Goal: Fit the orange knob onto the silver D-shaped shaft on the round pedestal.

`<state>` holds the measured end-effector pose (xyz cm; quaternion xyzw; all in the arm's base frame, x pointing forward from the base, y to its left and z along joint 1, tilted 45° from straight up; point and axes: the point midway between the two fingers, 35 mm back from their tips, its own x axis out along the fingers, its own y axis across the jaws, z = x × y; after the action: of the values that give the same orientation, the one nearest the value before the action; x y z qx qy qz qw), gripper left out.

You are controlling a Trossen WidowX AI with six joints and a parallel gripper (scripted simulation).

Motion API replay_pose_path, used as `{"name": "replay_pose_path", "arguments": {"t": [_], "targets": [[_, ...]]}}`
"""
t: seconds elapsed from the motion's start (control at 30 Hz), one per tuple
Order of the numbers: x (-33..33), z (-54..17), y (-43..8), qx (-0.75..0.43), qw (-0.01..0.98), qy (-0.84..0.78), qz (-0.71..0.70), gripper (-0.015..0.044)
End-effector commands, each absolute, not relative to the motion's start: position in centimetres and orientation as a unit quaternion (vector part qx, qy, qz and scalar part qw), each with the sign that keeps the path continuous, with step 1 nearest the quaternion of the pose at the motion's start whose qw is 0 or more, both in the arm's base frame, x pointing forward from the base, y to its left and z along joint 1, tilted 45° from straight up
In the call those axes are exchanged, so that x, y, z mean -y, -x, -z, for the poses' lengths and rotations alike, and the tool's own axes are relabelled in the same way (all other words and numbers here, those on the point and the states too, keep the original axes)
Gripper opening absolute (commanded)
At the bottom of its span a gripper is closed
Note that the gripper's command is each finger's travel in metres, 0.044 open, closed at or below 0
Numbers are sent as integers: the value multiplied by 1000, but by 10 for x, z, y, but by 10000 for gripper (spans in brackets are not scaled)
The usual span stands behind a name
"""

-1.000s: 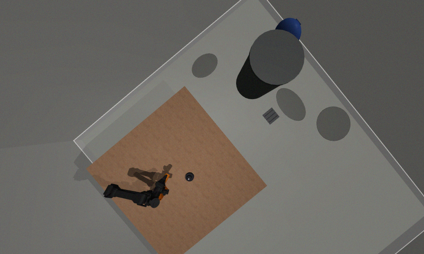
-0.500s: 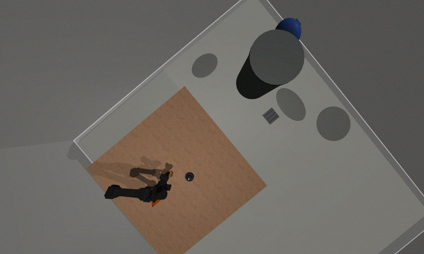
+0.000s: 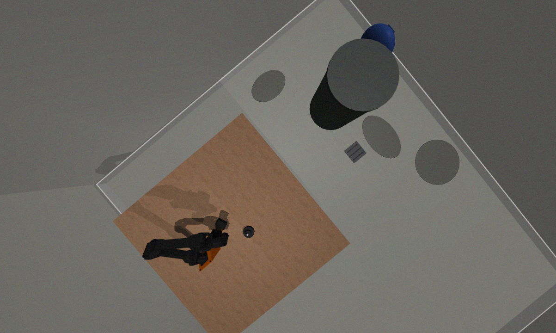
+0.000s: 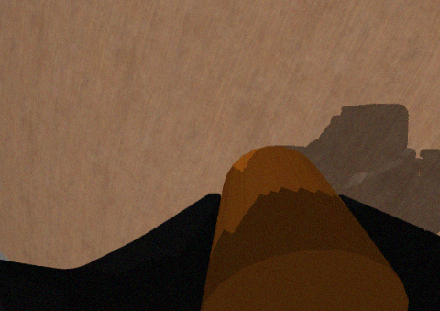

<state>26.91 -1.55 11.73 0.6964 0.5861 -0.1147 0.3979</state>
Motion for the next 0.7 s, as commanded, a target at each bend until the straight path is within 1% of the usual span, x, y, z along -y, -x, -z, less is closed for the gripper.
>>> {"name": "replay_pose_path", "arguments": {"t": [0.0,0.13,0.67], "targets": [[10,-114,-272,-618,397,-666,130,0],[4,-110,-274,-652,392,-632,148,0],[-35,-63,-291,-654,396,-626,152,0]]}}
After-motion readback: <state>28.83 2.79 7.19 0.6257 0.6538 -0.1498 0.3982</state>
